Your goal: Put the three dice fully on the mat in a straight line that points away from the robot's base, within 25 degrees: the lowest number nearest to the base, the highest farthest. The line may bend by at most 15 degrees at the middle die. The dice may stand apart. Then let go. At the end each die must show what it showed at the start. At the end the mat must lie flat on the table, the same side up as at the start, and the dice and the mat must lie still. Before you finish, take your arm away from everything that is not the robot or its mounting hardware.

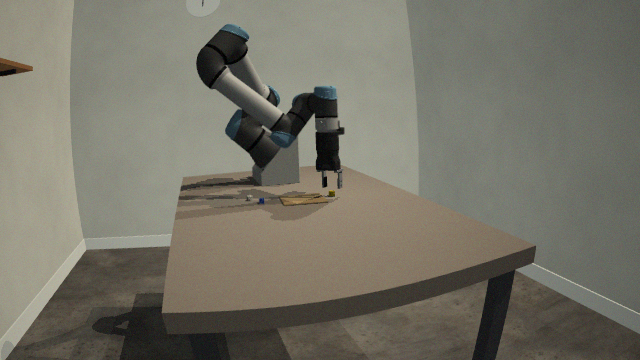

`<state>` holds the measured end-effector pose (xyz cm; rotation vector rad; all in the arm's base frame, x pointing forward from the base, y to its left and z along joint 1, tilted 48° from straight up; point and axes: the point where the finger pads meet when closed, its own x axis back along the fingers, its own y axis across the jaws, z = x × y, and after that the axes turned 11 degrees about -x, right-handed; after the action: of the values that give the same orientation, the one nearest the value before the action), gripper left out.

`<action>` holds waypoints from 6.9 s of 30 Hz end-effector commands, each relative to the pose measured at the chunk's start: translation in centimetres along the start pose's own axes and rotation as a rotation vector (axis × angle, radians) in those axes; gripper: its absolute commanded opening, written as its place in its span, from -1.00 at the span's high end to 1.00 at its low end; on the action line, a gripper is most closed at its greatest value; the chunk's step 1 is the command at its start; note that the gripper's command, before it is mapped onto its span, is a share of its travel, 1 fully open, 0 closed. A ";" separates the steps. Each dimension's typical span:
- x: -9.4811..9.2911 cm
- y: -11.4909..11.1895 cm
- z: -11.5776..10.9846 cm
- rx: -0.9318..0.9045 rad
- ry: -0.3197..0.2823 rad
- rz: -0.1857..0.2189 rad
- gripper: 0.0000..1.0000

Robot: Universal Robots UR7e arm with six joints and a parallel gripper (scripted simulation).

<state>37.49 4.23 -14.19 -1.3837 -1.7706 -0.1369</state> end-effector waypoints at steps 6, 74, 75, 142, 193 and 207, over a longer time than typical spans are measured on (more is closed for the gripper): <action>0.0 0.0 0.0 0.000 0.000 -0.001 -1.00; 10.4 -0.2 -0.1 0.045 0.000 -0.001 -1.00; 10.4 -0.2 -0.1 0.045 0.000 -0.001 -1.00; 5.2 0.0 -0.1 -1.406 0.001 -0.001 -1.00; 4.8 -0.2 -0.2 -1.526 0.001 -0.001 -0.27; 4.4 -0.2 -0.2 -1.526 0.001 -0.001 -0.27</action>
<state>37.35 7.41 -10.88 -2.3007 -1.5655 -1.7468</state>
